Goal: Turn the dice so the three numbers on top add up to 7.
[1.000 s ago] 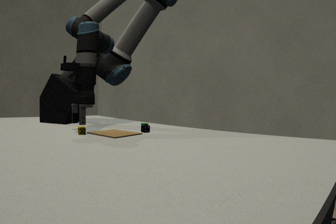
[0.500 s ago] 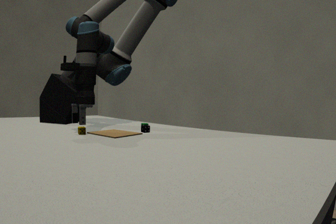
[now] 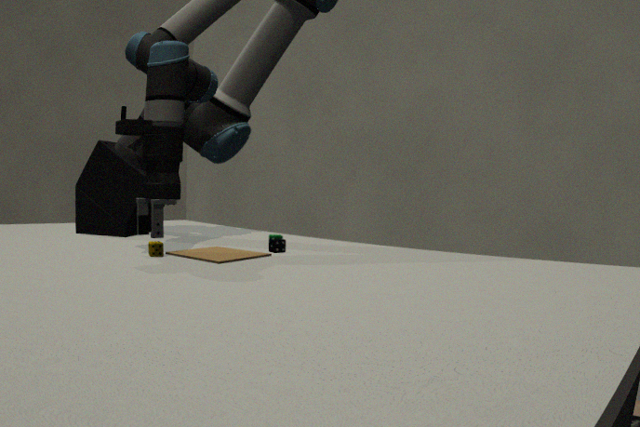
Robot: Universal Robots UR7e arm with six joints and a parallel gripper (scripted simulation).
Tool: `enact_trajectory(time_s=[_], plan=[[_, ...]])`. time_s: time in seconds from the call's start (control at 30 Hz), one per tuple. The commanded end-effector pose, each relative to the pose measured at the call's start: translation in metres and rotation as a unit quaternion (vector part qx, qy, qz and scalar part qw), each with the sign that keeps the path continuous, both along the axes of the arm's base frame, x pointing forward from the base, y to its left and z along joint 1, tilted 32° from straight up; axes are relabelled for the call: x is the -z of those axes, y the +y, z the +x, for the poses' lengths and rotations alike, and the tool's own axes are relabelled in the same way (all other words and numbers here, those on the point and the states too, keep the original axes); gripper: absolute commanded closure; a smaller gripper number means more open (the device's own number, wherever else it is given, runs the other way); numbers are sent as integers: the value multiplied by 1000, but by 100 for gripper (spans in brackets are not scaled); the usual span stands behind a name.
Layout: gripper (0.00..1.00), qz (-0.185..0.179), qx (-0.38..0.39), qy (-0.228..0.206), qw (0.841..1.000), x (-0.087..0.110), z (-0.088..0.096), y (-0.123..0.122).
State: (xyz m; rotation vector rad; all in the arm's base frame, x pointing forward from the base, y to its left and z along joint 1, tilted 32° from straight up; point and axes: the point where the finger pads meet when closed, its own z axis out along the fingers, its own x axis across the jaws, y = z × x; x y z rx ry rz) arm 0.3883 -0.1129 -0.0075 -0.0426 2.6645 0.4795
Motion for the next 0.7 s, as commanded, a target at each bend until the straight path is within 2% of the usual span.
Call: enact_trajectory(time_s=[0.0, 0.47, 0.67], plan=[[0, 0, 0, 0, 1000, -1, 0, 0], [0, 0, 0, 0, 1000, -9, 3, 18], [0, 0, 0, 0, 1000, -18, 5, 38]])
